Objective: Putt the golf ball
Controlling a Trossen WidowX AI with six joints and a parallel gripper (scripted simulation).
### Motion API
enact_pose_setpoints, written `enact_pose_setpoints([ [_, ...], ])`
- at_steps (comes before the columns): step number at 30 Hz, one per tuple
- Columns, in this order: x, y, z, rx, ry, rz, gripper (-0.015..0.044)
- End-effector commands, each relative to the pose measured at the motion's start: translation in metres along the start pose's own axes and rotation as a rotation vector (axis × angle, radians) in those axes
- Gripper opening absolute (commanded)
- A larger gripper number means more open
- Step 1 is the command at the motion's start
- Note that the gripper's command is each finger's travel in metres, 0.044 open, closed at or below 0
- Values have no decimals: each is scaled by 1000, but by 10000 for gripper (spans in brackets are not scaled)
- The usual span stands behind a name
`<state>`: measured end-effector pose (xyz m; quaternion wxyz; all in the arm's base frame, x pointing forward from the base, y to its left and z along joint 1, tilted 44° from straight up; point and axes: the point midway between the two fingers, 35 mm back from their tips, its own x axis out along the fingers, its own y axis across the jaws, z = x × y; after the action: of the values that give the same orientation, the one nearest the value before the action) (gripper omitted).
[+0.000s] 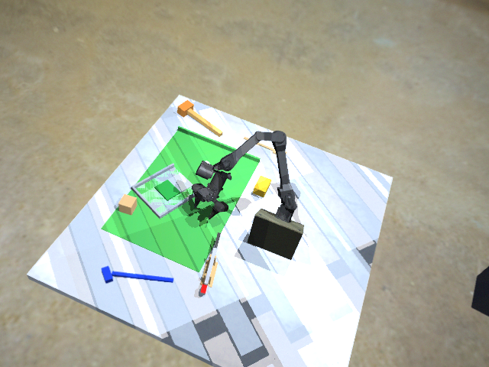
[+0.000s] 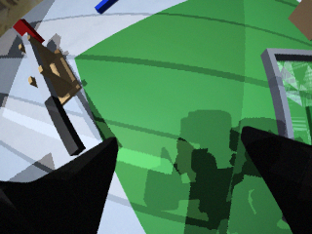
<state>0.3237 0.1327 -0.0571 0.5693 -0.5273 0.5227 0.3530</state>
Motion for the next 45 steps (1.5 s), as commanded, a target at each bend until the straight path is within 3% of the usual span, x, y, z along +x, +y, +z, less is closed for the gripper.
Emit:
enact_pose_setpoints([
  [1, 18, 65, 20, -262, 142, 97, 440],
  [8, 29, 133, 26, -595, 333, 165, 440],
  [45, 70, 126, -1, -595, 335, 164, 440],
])
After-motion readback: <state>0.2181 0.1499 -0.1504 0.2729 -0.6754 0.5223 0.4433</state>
